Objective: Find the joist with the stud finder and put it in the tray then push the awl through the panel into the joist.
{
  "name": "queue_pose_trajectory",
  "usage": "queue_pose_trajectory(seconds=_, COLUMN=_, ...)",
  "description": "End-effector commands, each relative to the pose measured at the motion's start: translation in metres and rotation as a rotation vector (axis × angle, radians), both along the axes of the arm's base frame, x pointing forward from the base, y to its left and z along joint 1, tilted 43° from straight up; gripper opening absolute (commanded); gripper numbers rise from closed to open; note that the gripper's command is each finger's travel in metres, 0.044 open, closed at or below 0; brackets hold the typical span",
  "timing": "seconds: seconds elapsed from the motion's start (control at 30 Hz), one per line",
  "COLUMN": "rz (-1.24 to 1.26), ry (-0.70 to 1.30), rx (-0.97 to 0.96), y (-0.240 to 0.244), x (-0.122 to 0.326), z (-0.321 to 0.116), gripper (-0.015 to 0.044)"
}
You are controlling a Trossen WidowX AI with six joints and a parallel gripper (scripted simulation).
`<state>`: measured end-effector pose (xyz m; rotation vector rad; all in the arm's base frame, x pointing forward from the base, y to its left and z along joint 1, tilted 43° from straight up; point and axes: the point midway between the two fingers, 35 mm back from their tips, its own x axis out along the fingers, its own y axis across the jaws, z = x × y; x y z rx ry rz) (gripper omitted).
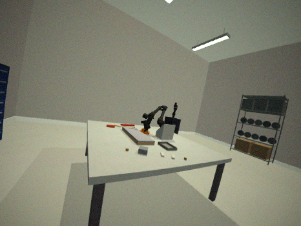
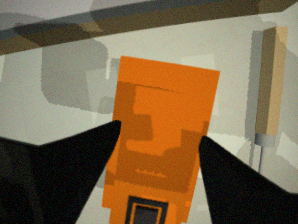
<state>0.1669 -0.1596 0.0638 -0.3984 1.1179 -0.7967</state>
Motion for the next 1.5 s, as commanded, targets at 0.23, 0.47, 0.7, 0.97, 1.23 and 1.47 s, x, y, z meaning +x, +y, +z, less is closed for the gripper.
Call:
queue_pose_trajectory(seconds=0.23, rz=0.005, ry=0.004, rx=0.003, y=0.001, x=0.000, z=-0.002, gripper=0.0208)
queue_pose_trajectory(seconds=0.47, rz=0.005, ry=0.004, rx=0.003, y=0.001, x=0.000, z=-0.002, gripper=0.0162)
queue_pose_trajectory(seconds=0.7, rz=0.002, ry=0.006, rx=0.022, y=0.012, x=0.004, z=0.006, gripper=0.0000)
queue_pose_trajectory(seconds=0.97, rz=-0.004, ry=0.010, rx=0.038, y=0.033, x=0.009, z=0.024, gripper=0.0000)
queue_pose_trajectory(seconds=1.23, rz=-0.004, ry=0.012, rx=0.033, y=0.052, x=0.009, z=0.046, gripper=0.0000)
queue_pose_trajectory(seconds=1.47, rz=0.003, ry=0.008, rx=0.014, y=0.068, x=0.006, z=0.068, gripper=0.0000)
